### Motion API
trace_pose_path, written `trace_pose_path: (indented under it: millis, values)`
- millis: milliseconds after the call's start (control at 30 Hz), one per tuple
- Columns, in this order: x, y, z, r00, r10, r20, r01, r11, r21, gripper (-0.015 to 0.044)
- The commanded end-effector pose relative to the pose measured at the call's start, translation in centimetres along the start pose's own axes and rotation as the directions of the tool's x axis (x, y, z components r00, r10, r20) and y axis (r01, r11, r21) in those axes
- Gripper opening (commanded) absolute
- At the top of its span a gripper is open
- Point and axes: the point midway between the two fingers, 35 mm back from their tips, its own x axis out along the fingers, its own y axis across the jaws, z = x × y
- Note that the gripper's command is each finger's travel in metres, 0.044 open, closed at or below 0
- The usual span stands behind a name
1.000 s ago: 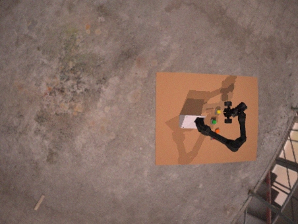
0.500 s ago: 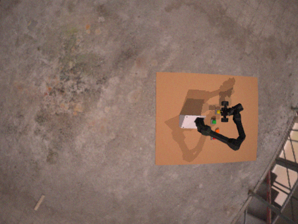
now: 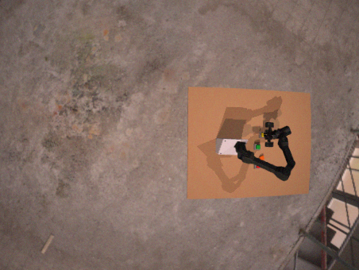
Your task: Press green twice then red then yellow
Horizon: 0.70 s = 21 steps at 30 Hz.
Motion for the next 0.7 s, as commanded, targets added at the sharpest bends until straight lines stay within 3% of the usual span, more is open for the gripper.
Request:
trace_pose_path:
  millis: [0,667]
  values:
    - [0.93,-0.13,-0.27,1.0,-0.008,-0.005,0.008,1.0,-0.007,0.002]
    - [1.17,-0.14,-0.29,1.0,-0.008,-0.005,0.008,1.0,-0.007,0.002]
